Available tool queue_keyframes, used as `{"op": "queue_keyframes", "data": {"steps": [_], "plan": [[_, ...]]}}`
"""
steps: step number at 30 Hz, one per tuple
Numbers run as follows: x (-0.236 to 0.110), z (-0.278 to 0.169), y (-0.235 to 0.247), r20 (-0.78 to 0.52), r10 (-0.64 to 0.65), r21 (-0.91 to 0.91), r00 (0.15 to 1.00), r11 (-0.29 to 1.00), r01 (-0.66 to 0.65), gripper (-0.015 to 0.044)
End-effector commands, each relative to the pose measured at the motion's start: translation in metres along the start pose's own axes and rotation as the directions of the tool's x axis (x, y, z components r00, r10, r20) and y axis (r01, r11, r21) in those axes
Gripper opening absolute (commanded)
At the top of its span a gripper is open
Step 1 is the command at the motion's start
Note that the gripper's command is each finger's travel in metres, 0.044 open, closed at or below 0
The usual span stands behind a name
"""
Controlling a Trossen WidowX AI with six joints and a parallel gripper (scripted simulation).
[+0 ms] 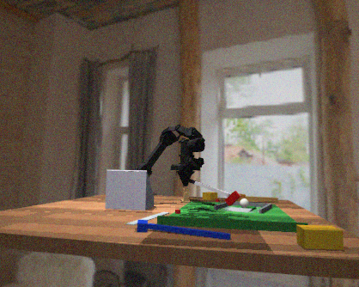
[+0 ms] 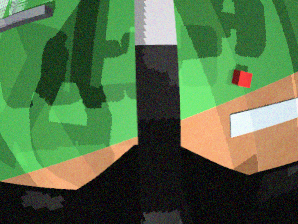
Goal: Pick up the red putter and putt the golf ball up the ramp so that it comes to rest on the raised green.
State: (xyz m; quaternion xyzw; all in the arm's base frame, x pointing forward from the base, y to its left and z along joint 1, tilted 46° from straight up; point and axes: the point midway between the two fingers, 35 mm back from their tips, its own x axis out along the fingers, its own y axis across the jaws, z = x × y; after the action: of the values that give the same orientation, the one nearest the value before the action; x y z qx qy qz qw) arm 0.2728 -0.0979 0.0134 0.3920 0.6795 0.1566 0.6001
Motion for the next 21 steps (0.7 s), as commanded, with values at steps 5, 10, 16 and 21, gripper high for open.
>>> {"op": "queue_keyframes", "data": {"steps": [5, 10, 16, 21], "plan": [[-0.0147, -0.0001, -0.0003, 0.009, -0.001, 0.000, 1.000, 1.000, 0.001, 0.0000], [-0.0147, -0.0001, -0.0003, 0.009, -0.001, 0.000, 1.000, 1.000, 0.001, 0.0000], [-0.0147, -0.0001, -0.0003, 0.009, -0.001, 0.000, 1.000, 1.000, 0.001, 0.0000], [-0.0147, -0.0001, -0.0003, 0.009, -0.001, 0.000, 1.000, 1.000, 0.001, 0.0000]]}}
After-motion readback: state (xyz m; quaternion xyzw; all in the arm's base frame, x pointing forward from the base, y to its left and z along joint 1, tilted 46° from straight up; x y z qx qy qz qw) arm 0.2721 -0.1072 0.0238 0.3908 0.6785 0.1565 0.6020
